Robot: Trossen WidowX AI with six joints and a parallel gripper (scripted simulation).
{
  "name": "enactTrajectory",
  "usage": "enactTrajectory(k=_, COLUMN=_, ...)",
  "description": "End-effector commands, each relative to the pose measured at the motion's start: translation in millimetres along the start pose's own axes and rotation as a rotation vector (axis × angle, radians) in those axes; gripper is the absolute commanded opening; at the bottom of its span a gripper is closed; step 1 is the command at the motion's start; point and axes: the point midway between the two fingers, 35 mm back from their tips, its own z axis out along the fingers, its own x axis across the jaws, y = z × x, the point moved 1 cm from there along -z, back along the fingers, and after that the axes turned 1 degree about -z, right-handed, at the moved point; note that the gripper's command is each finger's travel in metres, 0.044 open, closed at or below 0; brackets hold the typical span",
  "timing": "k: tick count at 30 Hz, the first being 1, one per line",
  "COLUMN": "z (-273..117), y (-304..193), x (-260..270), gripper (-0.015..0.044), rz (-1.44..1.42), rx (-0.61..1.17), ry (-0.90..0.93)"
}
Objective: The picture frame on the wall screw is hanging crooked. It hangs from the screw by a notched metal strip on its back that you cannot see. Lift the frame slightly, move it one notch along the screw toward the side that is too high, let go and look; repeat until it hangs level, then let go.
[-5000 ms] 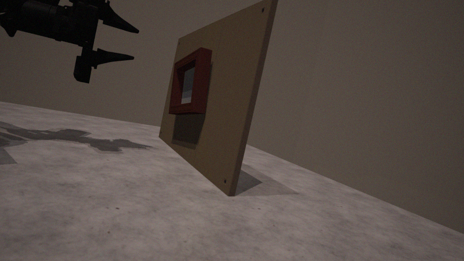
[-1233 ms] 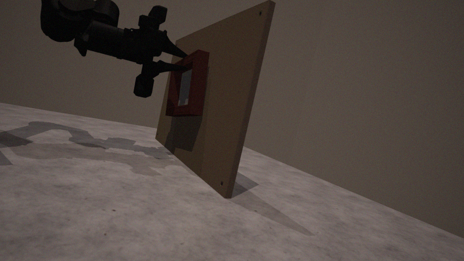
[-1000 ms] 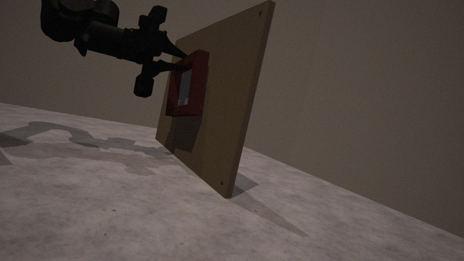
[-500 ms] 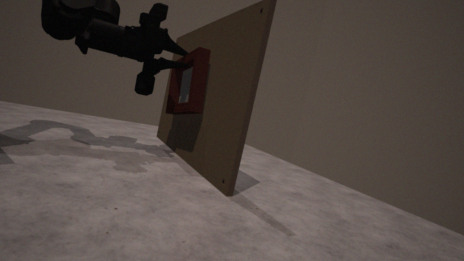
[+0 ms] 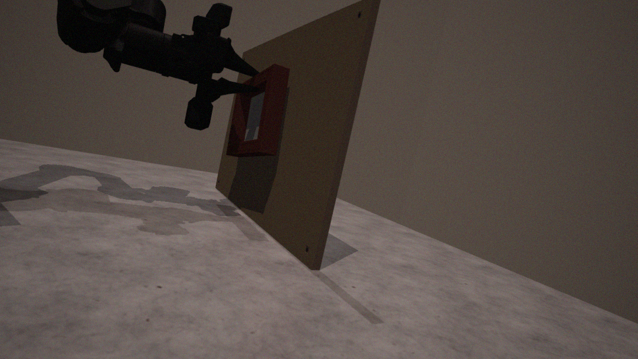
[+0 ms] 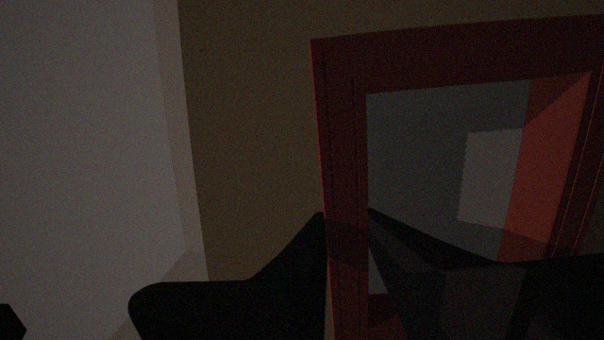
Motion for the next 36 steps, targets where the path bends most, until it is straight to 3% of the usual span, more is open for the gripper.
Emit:
enactTrajectory(k=1, z=0.2, y=0.2, x=5.6, gripper=0.0000, rz=0.006, rx=-0.002, ry=0.013)
enactTrajectory(k=36, z=0.2, y=0.2, x=9.3, gripper=0.0000, rz=0.006, rx=-0.002, ry=0.013)
